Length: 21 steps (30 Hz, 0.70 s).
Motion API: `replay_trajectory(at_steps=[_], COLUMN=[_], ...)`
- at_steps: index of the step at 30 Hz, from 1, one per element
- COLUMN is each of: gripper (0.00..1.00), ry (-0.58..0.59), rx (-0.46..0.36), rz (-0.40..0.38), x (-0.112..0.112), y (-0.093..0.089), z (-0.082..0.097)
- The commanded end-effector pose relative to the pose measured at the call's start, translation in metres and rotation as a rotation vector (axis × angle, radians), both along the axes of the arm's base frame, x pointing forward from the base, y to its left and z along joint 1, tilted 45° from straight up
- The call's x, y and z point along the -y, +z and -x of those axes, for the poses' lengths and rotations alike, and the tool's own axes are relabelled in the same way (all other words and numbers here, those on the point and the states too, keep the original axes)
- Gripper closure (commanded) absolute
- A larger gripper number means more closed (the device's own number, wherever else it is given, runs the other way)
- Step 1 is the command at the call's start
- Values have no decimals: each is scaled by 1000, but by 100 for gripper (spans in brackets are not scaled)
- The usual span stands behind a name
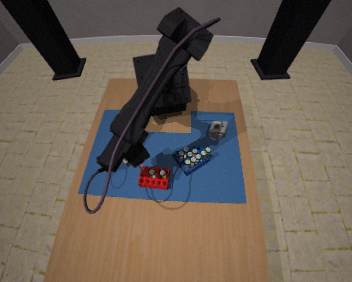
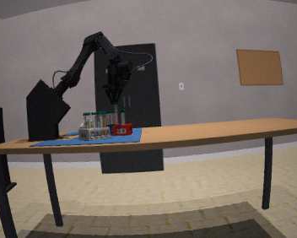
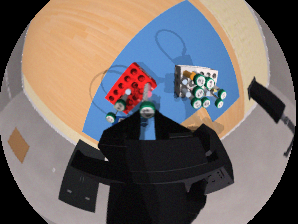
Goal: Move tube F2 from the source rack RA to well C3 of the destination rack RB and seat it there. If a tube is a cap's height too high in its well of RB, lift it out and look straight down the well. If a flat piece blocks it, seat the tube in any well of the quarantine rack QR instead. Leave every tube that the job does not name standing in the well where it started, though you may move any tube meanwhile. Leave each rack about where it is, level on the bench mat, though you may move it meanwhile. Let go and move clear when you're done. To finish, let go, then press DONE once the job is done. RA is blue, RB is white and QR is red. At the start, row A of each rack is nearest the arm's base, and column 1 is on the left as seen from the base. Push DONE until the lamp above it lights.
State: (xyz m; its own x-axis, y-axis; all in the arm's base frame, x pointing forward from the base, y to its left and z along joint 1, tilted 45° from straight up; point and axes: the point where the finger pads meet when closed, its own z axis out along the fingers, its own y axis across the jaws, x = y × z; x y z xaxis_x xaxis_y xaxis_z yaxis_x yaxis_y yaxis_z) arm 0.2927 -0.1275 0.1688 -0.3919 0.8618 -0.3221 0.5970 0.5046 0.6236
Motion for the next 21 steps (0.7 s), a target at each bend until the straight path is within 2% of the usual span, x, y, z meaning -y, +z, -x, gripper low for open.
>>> replay_trajectory(at_steps=[1, 2, 7, 9, 18, 19, 21], gripper=[100, 100, 100, 100, 100, 100, 100], ry=[-14, -10, -20, -17, -12, -17, -13], rx=[10, 27, -1, 6, -2, 15, 14], rz=[18, 32, 9, 15, 8, 23, 20], x=[6, 3, 4, 7, 3, 4, 3], y=[3, 8, -6, -3, -10, -5, -5], z=[-4, -3, 0, -5, -6, -3, -6])
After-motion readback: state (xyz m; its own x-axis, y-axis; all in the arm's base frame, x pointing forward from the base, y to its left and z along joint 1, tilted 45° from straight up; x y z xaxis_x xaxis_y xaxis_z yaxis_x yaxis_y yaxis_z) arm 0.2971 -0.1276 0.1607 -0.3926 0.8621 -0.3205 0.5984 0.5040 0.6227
